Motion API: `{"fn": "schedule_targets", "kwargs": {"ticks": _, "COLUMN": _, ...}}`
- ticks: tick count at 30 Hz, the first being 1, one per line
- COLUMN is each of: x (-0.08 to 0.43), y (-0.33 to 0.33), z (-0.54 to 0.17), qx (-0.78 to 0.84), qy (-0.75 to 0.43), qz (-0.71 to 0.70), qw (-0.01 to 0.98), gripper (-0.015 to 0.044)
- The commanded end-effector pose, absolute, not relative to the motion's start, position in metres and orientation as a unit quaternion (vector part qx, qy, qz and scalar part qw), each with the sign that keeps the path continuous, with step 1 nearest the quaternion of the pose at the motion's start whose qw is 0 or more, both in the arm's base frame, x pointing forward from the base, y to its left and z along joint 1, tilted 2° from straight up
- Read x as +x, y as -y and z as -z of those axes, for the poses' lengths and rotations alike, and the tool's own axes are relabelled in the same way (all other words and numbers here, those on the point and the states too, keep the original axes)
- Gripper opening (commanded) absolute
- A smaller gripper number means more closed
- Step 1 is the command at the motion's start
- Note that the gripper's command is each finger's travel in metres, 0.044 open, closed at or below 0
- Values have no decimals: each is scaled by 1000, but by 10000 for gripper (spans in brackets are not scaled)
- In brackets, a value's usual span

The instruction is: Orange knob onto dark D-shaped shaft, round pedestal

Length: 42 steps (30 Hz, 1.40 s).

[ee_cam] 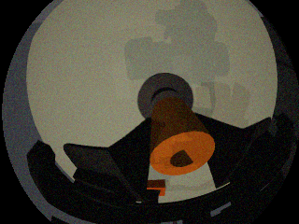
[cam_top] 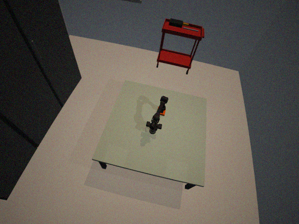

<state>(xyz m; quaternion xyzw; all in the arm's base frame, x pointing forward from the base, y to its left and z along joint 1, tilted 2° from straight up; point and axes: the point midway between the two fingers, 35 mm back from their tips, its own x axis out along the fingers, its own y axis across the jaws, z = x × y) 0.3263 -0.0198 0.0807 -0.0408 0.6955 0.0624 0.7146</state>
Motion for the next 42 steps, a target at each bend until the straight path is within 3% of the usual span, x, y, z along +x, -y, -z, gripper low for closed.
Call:
{"fn": "schedule_targets", "kwargs": {"ticks": 1, "x": 329, "y": 19, "z": -82, "qx": -40, "qy": -693, "qz": -62, "qw": 717, "gripper": 0}}
{"fn": "schedule_targets", "kwargs": {"ticks": 42, "x": 328, "y": 20, "z": -82, "qx": -115, "qy": -683, "qz": -134, "qw": 709, "gripper": 0}}
